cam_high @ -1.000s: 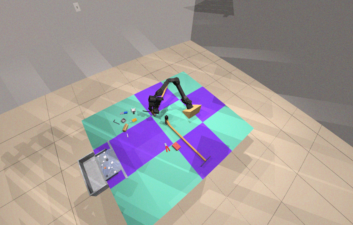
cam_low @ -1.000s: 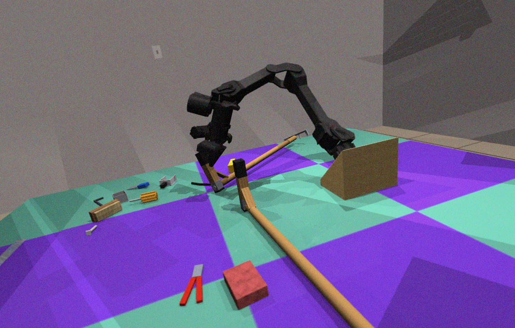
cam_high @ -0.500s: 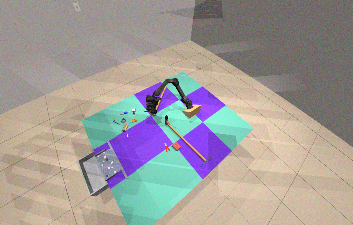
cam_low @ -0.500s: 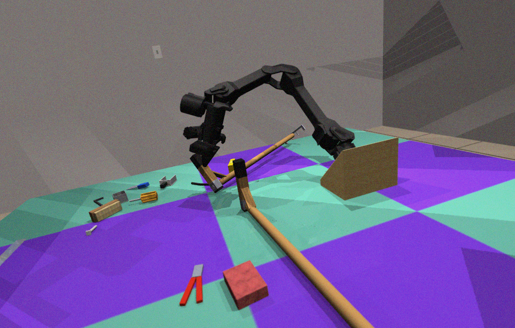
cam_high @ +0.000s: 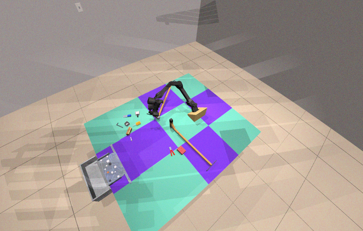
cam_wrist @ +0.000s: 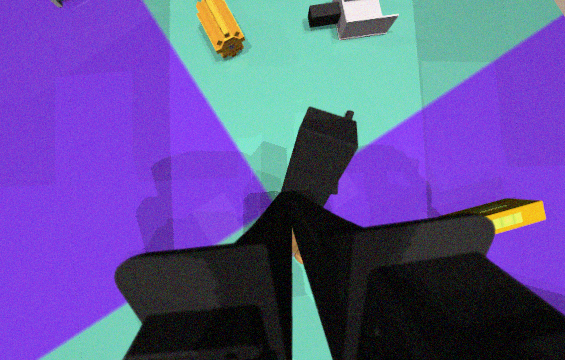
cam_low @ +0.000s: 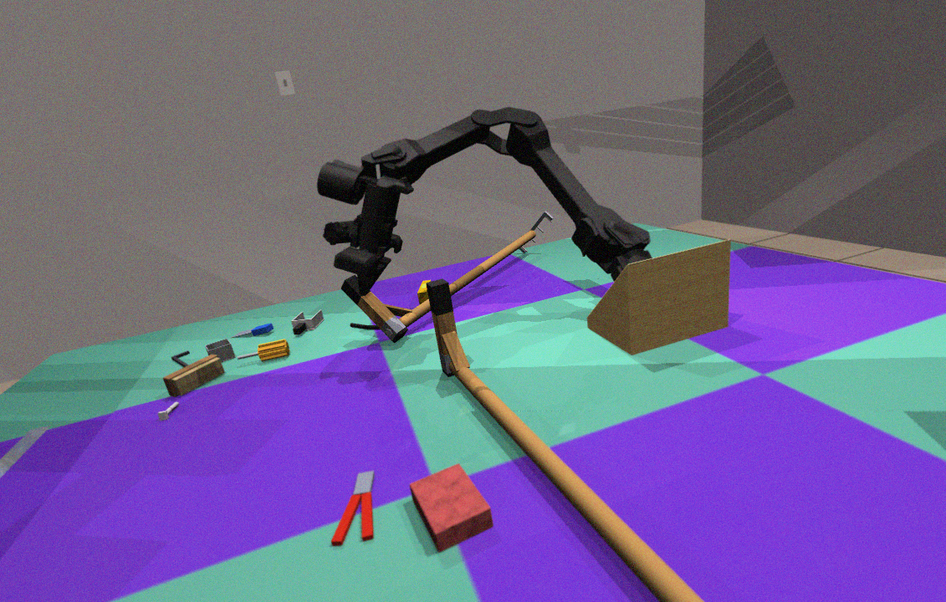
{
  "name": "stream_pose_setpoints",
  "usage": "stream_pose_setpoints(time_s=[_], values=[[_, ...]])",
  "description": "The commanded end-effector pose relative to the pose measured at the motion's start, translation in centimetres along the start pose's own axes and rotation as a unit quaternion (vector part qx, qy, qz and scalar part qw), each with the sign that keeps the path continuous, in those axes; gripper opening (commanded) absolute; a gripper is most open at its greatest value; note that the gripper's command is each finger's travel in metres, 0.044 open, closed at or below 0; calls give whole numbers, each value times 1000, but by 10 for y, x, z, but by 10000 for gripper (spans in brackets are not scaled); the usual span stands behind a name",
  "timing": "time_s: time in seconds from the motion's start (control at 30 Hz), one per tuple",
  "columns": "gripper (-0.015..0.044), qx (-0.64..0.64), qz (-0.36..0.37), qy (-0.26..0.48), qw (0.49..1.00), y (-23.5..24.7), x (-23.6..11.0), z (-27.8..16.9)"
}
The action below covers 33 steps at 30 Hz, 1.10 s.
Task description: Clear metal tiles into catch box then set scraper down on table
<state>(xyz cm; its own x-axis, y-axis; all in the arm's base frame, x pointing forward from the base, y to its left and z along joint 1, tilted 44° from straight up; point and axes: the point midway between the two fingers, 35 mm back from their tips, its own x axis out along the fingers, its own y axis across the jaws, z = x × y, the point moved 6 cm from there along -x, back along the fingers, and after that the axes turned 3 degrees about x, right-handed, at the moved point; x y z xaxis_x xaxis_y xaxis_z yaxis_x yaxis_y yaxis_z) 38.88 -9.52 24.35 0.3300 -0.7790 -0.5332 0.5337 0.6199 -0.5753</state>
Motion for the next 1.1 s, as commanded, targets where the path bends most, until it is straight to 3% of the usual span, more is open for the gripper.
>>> stream_pose_setpoints(time_s=[0.0, 1.07], values=[[0, -2, 1, 0, 1000, -2, 3, 6], [0, -2, -2, -5, 1000, -18, 28, 48]])
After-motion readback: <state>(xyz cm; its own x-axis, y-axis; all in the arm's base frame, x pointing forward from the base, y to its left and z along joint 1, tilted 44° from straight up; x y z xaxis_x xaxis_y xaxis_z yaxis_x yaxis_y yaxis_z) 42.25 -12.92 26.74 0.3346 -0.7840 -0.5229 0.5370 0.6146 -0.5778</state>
